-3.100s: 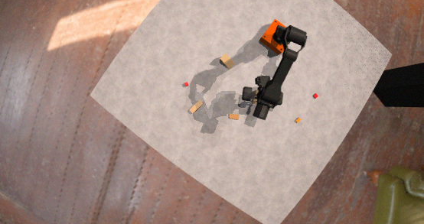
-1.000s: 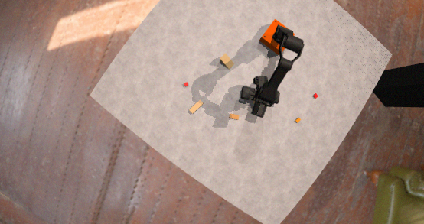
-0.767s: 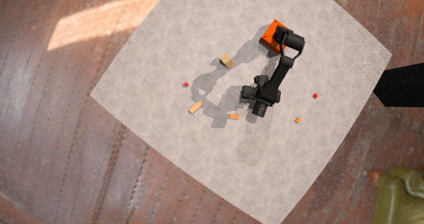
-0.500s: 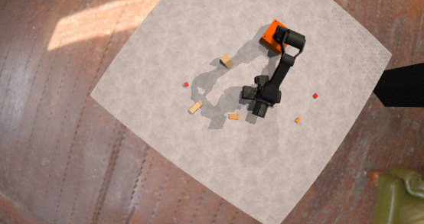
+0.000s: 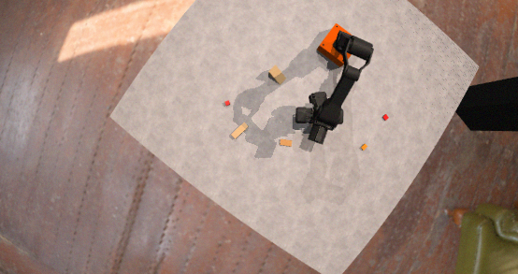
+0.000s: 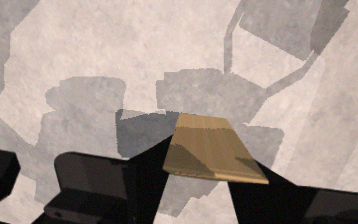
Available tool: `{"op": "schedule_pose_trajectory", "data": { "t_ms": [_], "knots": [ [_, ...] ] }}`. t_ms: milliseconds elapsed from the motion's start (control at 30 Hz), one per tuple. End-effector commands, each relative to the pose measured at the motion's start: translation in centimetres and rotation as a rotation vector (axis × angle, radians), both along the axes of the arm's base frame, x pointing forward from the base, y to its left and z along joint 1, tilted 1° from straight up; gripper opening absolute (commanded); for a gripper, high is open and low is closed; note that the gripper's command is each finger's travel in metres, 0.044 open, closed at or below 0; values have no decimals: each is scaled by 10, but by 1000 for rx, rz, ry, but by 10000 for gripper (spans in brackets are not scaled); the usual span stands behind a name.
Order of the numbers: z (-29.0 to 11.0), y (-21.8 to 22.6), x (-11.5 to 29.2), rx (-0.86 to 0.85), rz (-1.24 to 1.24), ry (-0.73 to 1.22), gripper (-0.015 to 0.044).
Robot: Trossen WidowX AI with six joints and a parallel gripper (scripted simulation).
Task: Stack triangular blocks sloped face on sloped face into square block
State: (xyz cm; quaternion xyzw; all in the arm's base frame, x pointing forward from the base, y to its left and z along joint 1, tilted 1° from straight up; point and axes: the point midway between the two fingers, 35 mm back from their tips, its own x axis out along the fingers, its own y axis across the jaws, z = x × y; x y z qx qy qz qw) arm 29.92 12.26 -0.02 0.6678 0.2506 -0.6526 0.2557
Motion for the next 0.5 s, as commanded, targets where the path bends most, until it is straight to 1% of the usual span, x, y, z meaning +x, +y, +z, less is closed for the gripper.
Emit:
{"op": "schedule_pose_trajectory", "data": {
  "t_ms": [0, 467],
  "knots": [
    [0, 0, 0, -2, 107, 0, 0],
    [0, 0, 0, -12, 518, -1, 0]
  ]
}}
